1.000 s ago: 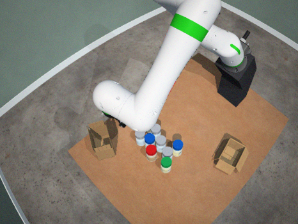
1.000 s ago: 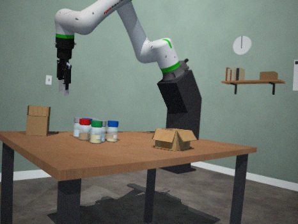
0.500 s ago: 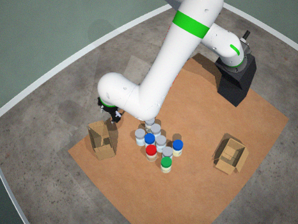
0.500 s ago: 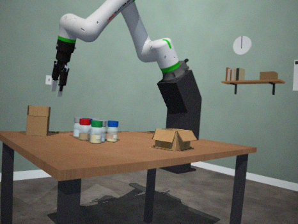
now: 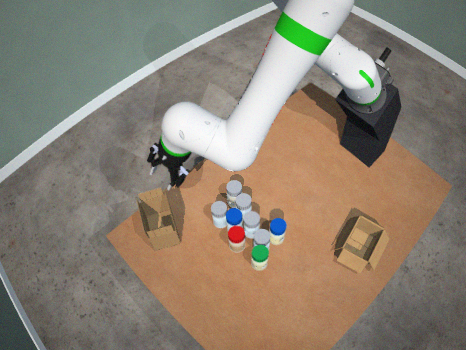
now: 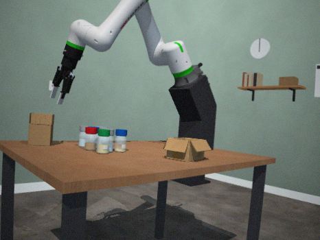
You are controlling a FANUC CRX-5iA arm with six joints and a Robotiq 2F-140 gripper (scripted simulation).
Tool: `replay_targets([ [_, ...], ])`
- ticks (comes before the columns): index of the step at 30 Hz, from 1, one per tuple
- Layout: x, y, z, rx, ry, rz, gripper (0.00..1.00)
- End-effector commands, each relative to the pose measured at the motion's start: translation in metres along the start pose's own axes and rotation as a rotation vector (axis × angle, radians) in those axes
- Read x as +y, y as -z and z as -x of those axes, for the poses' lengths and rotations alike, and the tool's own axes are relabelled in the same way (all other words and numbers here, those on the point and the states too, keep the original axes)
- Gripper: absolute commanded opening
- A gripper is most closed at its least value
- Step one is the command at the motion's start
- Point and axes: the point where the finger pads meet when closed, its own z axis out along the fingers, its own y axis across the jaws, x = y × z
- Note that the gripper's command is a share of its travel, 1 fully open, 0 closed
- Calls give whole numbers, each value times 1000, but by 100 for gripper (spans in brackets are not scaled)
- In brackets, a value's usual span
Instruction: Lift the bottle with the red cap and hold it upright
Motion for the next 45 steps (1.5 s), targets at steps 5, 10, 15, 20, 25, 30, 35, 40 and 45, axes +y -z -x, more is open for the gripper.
replay_targets([
  [5,-6,-3,2,94,86,-9,51],
  [10,-9,-5,3,138,126,-12,51],
  [15,-9,-5,3,138,126,-12,51],
  [20,-34,-3,11,199,192,-59,51],
  [25,-59,-1,19,265,256,-100,51],
  [30,-59,-1,19,265,256,-100,51],
  [35,-84,4,29,301,287,-144,51],
  [40,-126,14,44,359,340,-223,51],
  [45,-143,18,51,383,362,-254,51],
])
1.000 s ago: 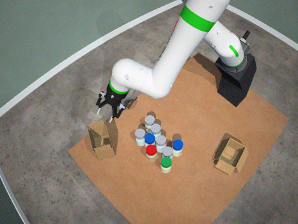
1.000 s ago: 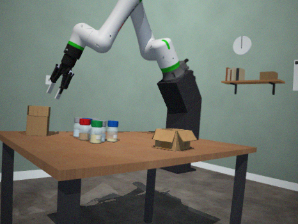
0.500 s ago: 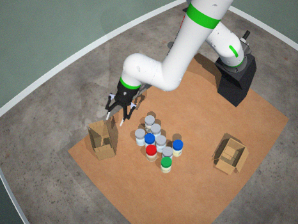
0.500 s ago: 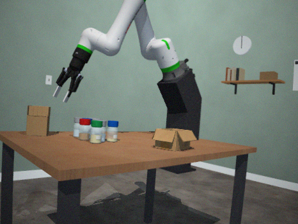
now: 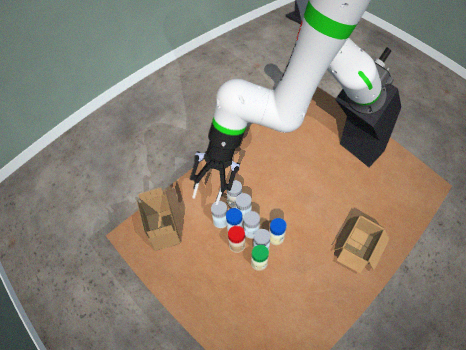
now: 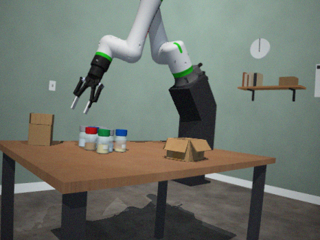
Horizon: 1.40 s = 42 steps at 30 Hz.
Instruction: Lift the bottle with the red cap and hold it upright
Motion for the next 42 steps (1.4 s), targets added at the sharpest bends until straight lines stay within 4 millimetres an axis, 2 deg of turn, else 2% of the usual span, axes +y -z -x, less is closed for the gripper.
replay_targets([
  [1,-1,2,1,9,-4,-43,51],
  [4,-1,2,1,9,-4,-43,51],
  [14,-121,26,-10,154,35,-238,51],
  [42,-121,25,-8,149,30,-205,51],
])
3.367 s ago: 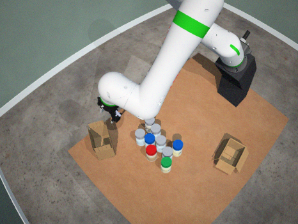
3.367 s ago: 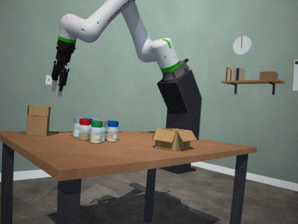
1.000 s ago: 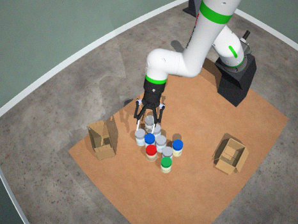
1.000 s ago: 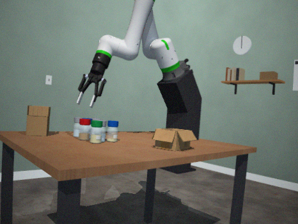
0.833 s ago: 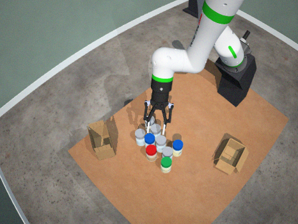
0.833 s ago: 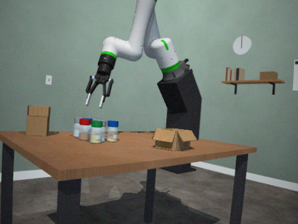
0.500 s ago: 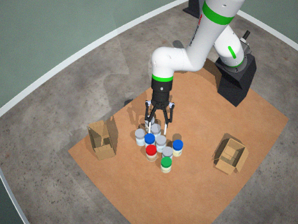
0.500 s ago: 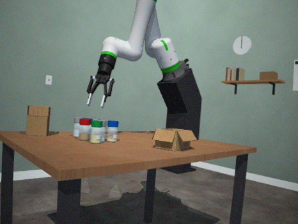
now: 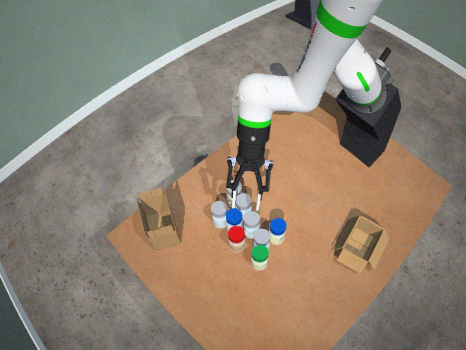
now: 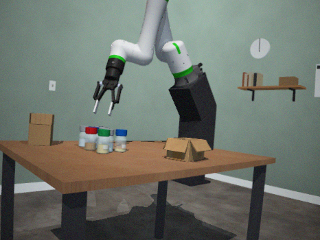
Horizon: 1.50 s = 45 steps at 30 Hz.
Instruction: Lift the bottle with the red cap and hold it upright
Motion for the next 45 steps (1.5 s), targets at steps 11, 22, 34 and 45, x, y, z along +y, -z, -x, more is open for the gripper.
replay_targets([
  [11,0,0,0,0,0,1,51],
  [22,0,0,0,0,0,1,51],
  [34,4,-2,-20,12,-32,-16,51],
  [45,8,-4,-51,30,-80,-42,51],
])
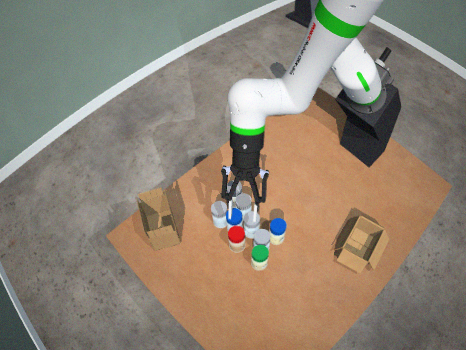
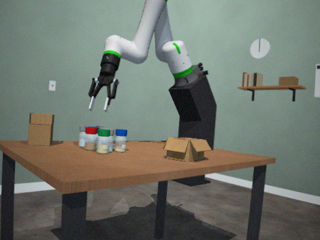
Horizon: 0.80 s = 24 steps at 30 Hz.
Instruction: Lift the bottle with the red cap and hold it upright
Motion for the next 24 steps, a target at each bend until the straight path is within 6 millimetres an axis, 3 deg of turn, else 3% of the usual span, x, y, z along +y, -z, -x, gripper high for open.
replay_targets([
  [1,1,0,-1,-1,-1,-2,51],
  [12,-1,-2,-42,0,-83,-46,51],
  [19,-1,-2,-42,0,-83,-46,51],
  [24,-3,-1,-56,-14,-124,-62,51],
])
